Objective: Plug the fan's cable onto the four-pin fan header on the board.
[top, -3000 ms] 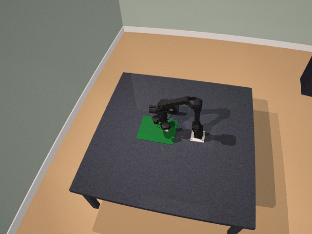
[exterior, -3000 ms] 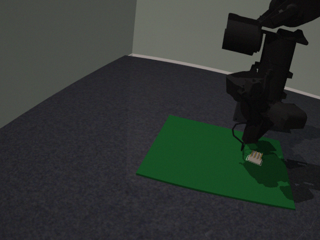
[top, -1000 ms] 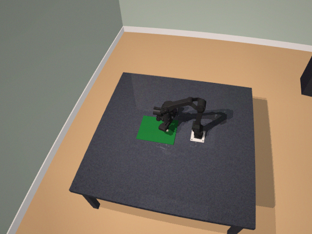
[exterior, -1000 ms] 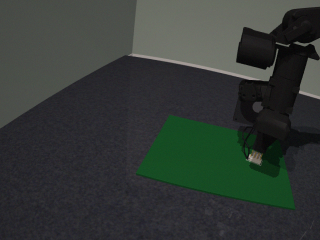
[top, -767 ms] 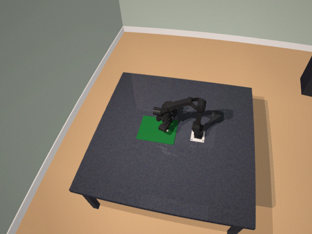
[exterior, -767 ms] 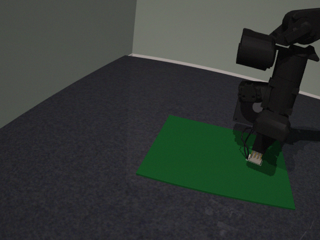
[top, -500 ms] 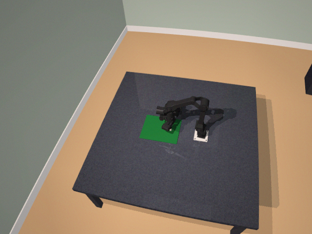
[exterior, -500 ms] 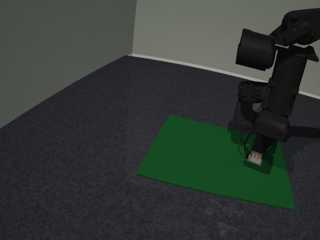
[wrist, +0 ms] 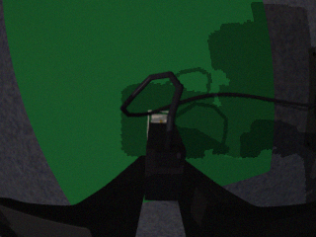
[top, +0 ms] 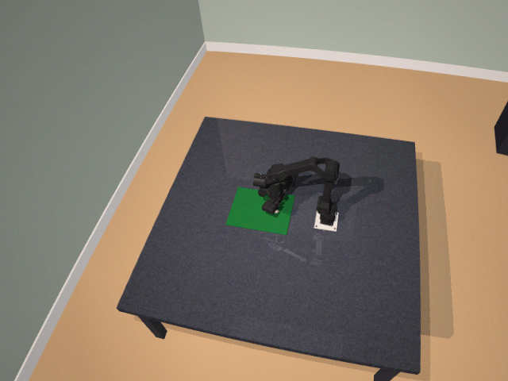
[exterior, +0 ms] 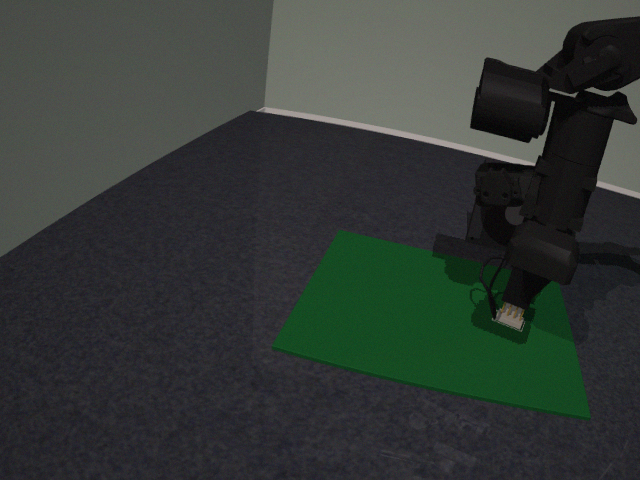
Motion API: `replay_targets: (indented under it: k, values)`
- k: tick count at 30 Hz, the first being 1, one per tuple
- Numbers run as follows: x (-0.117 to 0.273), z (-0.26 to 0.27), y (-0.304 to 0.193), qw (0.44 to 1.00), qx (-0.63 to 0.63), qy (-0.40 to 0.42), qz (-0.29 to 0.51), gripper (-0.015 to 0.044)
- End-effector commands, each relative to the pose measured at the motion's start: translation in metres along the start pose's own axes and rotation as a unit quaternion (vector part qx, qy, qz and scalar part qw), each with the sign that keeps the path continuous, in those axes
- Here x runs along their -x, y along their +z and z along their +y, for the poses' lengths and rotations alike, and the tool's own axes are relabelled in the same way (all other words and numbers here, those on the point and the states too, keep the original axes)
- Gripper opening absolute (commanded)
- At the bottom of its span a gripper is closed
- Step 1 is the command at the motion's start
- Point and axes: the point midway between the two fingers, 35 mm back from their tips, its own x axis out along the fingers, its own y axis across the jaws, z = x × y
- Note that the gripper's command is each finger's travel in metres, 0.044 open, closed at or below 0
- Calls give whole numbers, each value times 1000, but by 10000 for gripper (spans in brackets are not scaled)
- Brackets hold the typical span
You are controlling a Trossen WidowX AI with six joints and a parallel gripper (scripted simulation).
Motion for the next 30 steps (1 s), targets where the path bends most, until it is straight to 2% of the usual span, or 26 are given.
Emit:
replay_targets:
  k: [1, 30]
  values:
    - [-1, 0, 0, 1000, 2, 1, 0, 0]
    - [-7, 0, -1, 1000, 0, 1, 0, 0]
